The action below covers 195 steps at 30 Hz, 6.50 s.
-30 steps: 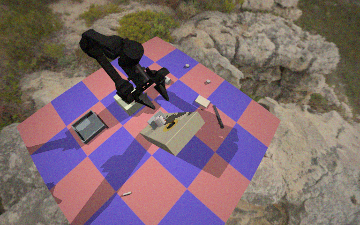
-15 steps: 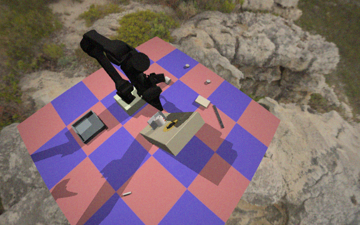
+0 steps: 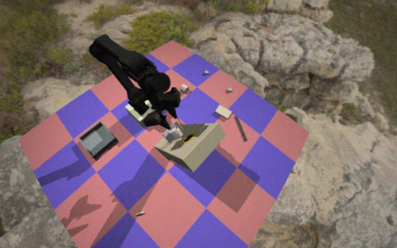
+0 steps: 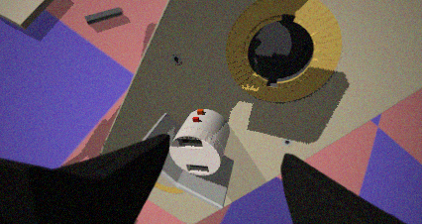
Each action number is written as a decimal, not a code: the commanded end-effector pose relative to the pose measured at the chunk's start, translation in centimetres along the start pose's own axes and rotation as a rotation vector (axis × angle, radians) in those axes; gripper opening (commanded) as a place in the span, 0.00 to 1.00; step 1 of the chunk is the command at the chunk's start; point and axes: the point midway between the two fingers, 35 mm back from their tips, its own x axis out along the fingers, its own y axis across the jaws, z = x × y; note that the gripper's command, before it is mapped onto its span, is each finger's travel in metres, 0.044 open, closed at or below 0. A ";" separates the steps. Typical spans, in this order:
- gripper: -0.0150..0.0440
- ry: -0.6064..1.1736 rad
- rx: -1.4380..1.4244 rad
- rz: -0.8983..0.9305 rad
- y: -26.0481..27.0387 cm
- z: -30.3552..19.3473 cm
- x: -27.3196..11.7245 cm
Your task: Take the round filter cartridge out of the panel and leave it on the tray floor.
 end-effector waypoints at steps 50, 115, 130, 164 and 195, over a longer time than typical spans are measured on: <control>0.60 0.117 0.507 0.026 1.7 -3.1 6.3; 0.25 0.123 0.503 0.023 -7.5 -4.0 -2.2; 0.25 0.195 0.824 -0.185 -11.5 -8.4 -3.6; 0.25 0.283 1.449 -0.648 -16.7 -20.6 -9.5; 0.25 0.350 1.844 -0.962 -11.2 -37.1 -9.1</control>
